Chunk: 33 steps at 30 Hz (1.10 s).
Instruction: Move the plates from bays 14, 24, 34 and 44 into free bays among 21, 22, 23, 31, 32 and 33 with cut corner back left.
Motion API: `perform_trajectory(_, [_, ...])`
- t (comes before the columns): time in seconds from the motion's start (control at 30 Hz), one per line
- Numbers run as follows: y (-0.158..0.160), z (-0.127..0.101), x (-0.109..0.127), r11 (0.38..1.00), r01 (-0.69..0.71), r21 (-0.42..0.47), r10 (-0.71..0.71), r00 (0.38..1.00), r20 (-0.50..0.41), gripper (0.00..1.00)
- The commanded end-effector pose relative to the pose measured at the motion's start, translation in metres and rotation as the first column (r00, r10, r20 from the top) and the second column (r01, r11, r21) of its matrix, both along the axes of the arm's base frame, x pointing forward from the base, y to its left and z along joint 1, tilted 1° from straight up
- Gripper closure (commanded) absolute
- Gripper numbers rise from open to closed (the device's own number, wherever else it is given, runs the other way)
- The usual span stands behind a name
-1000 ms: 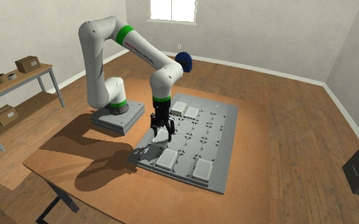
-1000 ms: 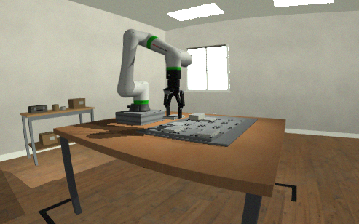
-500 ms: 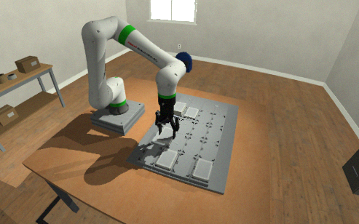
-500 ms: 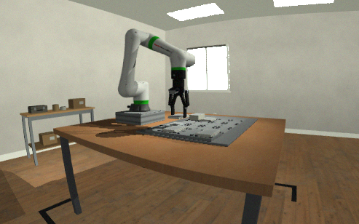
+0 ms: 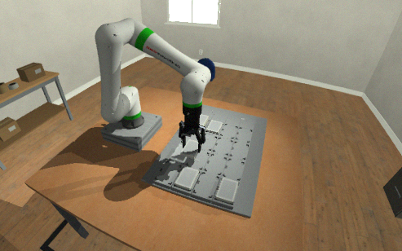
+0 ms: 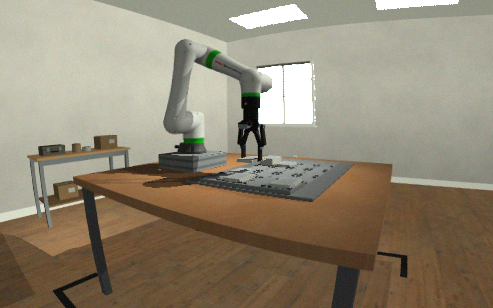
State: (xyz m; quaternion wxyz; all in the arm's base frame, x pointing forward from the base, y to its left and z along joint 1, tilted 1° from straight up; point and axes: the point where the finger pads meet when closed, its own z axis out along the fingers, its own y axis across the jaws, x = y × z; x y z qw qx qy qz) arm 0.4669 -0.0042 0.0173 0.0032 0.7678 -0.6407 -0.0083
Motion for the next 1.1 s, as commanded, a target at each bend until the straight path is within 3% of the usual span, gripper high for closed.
perform_trajectory(0.0, [0.011,0.001,0.003,1.000,0.000,0.000,0.000,1.000,0.002,0.90])
perform_trajectory(1.07, [0.084,0.001,0.020,1.000,0.000,0.000,0.000,1.000,0.002,0.90])
